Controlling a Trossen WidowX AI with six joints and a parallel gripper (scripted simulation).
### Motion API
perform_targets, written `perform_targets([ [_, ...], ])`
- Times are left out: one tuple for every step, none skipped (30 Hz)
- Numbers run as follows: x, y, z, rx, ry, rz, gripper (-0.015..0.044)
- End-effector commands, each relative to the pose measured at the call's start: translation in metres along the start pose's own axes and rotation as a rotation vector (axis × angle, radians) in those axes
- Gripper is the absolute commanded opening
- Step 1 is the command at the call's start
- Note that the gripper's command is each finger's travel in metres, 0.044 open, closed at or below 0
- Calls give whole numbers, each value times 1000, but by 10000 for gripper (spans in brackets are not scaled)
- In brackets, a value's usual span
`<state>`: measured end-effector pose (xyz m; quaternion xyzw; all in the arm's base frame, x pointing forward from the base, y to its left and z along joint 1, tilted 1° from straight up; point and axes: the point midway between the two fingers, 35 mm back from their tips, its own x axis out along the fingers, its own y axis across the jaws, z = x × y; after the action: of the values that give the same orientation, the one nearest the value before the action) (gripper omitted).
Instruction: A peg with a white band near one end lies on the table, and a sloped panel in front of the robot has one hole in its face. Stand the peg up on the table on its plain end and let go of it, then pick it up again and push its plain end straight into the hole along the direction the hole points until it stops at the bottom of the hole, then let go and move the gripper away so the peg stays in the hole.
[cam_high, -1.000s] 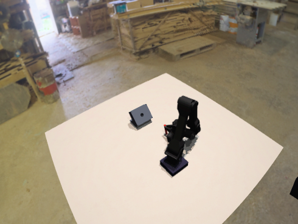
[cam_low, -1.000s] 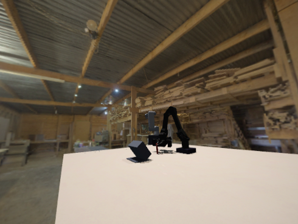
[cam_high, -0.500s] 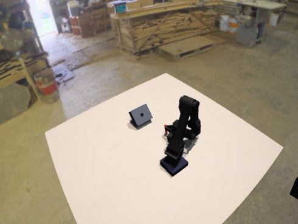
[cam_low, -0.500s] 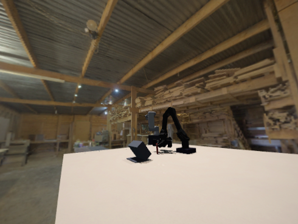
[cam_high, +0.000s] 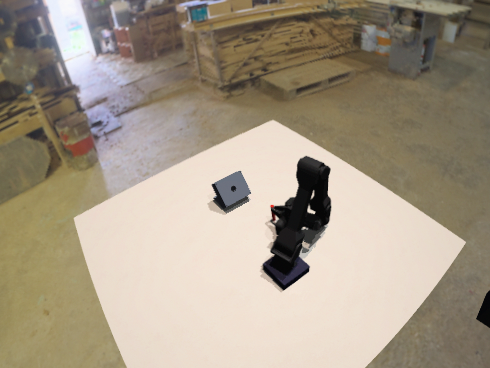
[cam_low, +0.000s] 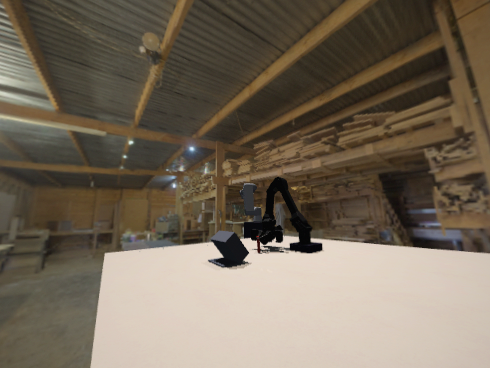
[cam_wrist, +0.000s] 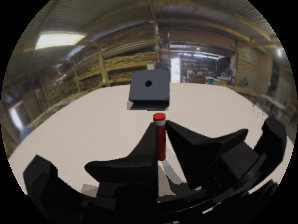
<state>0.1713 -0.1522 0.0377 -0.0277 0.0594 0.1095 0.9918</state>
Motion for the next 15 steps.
perform_targets([
  [0, 0, 0, 0, 0, 0, 56],
  [0, 0, 0, 0, -1, -1, 82],
  [0, 0, 0, 0, -1, -1, 109],
  [0, 0, 0, 0, -1, -1, 130],
  [0, 0, 0, 0, -1, -1, 130],
  [0, 0, 0, 0, -1, -1, 130],
  [0, 0, 0, 0, -1, -1, 130],
  [0, 0, 0, 0, -1, -1, 130],
  [0, 0, 0, 0, -1, -1, 130],
  [0, 0, 0, 0, -1, -1, 130],
  [0, 0, 0, 0, -1, -1, 130],
  [0, 0, 0, 0, -1, -1, 130],
  [0, 0, 0, 0, -1, -1, 130],
  [0, 0, 0, 0, -1, -1, 130],
  [0, 0, 0, 0, -1, -1, 130],
])
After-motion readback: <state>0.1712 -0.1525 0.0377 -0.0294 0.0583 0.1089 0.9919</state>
